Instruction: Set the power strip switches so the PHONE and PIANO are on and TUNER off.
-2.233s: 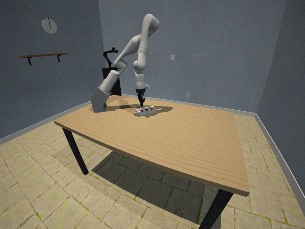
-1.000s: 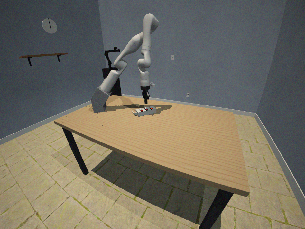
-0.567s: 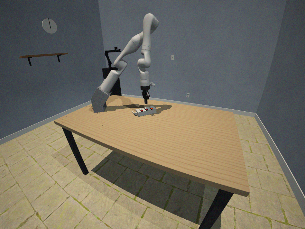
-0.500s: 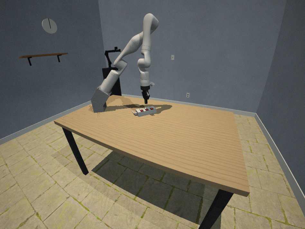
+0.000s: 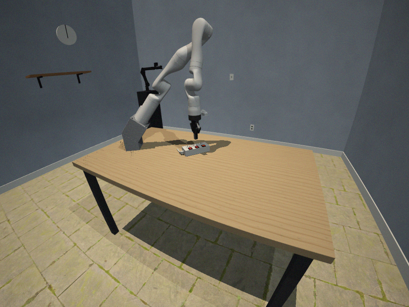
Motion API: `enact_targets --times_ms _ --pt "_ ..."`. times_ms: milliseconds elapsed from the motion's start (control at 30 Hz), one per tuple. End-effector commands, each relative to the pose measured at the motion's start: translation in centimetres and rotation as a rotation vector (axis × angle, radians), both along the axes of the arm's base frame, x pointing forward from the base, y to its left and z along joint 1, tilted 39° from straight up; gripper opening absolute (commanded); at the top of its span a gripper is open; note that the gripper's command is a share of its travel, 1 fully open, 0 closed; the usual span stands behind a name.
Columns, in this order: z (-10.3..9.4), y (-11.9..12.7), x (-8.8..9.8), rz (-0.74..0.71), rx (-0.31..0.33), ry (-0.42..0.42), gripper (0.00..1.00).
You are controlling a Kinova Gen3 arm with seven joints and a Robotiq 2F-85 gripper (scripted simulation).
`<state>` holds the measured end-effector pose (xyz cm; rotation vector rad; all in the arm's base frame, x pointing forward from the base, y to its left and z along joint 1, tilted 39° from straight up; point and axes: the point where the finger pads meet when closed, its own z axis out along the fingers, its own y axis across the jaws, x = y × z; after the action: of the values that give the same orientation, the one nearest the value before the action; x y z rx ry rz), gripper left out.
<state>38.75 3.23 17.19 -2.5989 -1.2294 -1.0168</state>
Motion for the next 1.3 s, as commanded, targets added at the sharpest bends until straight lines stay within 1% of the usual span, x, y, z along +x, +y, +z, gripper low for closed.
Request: enact_targets --times_ms 0,800,1267 --pt "0.0 0.0 0.0 0.000 0.000 0.000 0.00" --pt "-1.0 0.4 0.7 0.000 0.000 0.000 0.00" --pt "-2.3 1.0 1.7 0.000 0.000 0.000 0.00"
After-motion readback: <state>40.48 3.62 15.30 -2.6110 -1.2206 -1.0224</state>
